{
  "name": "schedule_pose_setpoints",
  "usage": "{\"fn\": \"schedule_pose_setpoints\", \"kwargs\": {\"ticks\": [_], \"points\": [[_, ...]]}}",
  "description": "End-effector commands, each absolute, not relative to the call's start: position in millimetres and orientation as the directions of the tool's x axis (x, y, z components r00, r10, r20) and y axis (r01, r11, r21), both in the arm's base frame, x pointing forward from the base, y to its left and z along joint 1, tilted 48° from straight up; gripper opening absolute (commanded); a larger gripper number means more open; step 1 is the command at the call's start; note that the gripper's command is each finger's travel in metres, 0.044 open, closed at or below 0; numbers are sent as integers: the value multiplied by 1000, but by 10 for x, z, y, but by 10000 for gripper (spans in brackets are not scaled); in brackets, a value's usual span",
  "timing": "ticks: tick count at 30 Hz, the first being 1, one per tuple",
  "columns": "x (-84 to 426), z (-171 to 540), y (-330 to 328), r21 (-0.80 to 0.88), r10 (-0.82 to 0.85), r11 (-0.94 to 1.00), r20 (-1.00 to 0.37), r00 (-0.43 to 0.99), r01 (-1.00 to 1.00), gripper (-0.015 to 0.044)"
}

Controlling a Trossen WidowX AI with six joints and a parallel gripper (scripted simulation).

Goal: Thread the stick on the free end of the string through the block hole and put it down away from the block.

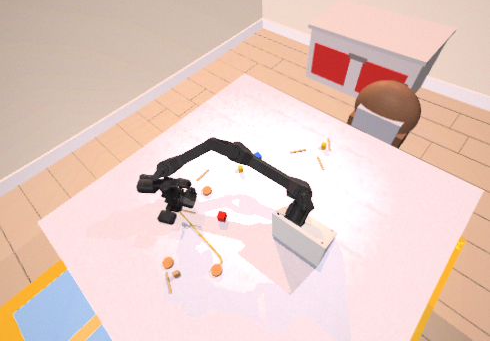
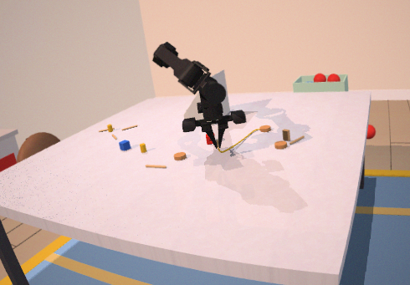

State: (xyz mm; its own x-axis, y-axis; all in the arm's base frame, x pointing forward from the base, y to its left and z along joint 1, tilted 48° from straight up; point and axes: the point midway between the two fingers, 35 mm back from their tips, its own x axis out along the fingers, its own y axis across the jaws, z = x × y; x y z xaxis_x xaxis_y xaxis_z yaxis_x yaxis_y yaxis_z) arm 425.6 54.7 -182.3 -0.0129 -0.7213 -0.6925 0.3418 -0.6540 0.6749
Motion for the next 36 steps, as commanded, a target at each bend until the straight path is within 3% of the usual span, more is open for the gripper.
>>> {"fn": "schedule_pose_setpoints", "kwargs": {"ticks": [1, 36], "points": [[4244, -1821, 487, 679, -727, -647, -687, -12, 347, 0], [4141, -1820, 181, 681, -730, -645, -684, -15, 348, 0]]}}
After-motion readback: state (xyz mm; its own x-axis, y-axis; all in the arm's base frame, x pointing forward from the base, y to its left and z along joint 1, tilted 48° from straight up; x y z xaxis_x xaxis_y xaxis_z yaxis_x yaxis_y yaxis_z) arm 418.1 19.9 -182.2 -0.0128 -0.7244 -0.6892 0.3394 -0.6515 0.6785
